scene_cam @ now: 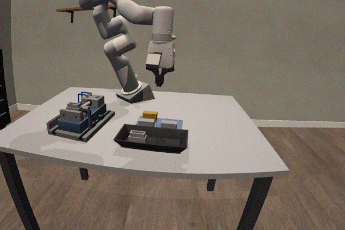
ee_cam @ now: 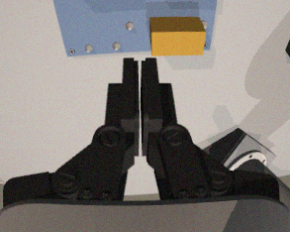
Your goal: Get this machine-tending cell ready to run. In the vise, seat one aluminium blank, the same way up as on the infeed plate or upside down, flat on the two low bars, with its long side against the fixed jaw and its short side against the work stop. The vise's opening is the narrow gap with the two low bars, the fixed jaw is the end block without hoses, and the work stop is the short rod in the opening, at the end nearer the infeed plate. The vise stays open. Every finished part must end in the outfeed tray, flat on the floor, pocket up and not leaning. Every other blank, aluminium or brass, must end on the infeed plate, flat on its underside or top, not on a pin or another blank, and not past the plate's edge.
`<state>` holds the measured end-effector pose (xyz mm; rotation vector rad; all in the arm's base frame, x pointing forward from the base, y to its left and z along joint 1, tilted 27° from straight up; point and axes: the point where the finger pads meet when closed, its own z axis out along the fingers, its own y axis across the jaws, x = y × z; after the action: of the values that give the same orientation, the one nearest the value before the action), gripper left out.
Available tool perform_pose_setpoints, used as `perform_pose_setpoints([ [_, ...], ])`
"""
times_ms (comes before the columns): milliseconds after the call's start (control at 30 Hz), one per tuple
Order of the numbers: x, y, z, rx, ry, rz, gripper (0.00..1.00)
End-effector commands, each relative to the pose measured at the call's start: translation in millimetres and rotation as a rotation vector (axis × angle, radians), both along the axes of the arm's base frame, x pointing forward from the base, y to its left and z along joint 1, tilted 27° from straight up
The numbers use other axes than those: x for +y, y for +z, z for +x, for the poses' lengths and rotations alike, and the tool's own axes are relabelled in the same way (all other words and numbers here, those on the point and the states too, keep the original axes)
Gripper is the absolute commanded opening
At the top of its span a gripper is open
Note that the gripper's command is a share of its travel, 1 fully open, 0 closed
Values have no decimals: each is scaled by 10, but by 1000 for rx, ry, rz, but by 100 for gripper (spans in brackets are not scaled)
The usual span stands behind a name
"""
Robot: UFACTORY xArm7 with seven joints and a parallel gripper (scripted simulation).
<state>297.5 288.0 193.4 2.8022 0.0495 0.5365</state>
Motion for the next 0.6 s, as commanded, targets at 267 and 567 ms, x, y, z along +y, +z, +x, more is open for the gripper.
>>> perform_pose_setpoints([
  [267, 7, -14, 13, -3, 2, 3, 0],
  [567, -15, -87, 43, -3, 2, 3, 0],
])
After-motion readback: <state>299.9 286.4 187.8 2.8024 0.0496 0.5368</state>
